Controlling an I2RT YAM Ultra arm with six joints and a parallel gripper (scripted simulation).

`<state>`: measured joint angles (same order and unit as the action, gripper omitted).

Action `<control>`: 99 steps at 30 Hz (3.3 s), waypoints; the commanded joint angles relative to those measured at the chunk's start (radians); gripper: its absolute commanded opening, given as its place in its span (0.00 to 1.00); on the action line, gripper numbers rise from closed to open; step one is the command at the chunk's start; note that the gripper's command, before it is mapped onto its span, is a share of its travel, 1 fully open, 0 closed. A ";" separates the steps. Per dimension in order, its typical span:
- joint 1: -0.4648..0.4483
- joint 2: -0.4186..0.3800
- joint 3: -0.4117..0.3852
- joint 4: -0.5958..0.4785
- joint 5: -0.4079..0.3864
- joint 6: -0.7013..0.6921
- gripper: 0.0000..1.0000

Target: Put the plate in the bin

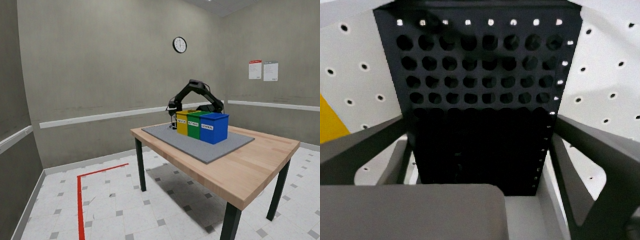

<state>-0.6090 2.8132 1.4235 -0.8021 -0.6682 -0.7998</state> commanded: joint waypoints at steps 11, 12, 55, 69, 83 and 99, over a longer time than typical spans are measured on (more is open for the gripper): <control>-0.068 -0.060 0.067 -0.105 0.018 -0.046 0.00; -0.071 -0.062 0.070 -0.111 0.023 -0.048 0.00; -0.174 -0.108 0.218 -0.363 0.090 -0.147 0.00; -0.202 -0.114 0.278 -0.442 0.104 -0.173 0.00; -0.229 -0.114 0.344 -0.522 0.125 -0.197 0.00; -0.258 -0.099 0.434 -0.617 0.144 -0.222 0.00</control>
<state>-0.8291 2.7399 1.8080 -1.3849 -0.5255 -1.0077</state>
